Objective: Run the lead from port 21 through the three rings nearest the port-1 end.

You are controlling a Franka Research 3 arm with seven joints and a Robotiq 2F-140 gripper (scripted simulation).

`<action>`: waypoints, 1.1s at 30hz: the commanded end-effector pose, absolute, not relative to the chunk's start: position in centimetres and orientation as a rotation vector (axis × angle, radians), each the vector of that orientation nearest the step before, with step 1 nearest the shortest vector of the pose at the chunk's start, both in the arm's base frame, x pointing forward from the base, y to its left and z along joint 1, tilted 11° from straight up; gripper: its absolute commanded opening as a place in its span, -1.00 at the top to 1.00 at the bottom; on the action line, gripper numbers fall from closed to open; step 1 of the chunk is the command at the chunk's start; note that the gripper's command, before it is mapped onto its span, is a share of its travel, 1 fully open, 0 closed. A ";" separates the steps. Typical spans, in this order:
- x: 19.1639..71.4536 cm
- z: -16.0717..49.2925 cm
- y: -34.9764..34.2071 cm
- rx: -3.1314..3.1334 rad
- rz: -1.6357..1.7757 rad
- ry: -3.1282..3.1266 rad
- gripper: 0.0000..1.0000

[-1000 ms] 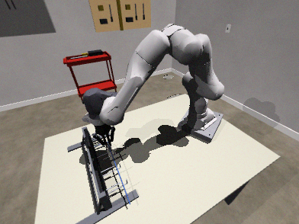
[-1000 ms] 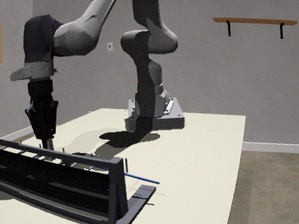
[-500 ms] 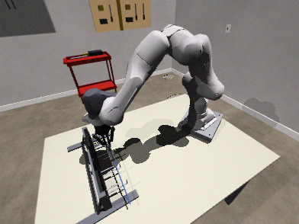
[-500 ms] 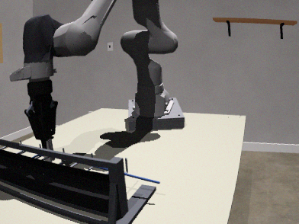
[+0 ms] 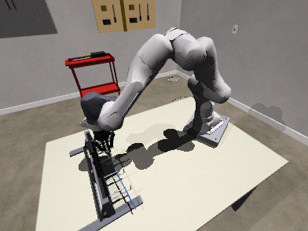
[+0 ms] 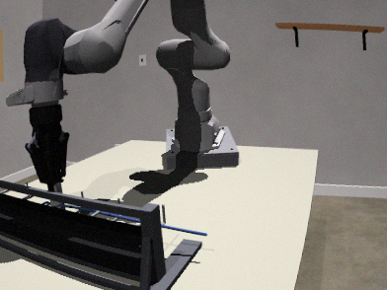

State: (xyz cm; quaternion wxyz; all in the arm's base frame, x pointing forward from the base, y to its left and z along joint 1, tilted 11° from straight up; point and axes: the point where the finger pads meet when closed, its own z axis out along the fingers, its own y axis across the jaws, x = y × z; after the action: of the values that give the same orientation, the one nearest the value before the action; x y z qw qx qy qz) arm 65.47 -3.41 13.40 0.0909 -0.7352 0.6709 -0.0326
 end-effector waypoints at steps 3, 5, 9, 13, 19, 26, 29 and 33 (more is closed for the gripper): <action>65.9 13.4 -3.5 -2.181 -0.091 1.999 1.00; 66.2 13.5 -3.5 -2.181 -0.091 1.999 1.00; 66.7 13.6 -3.5 -2.181 -0.091 1.999 1.00; 67.1 13.6 -3.5 -2.181 -0.091 1.999 1.00; 67.2 13.7 -3.4 -2.181 -0.091 1.999 1.00; 67.3 13.7 -3.4 -2.181 -0.091 1.999 1.00; 67.3 13.7 -3.4 -2.181 -0.091 1.999 1.00; 67.3 13.7 -3.4 -2.181 -0.091 1.999 1.00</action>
State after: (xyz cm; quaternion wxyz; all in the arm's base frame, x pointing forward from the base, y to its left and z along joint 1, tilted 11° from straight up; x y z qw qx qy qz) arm 67.20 -3.05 13.67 0.0904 -0.7369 0.6692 -0.0299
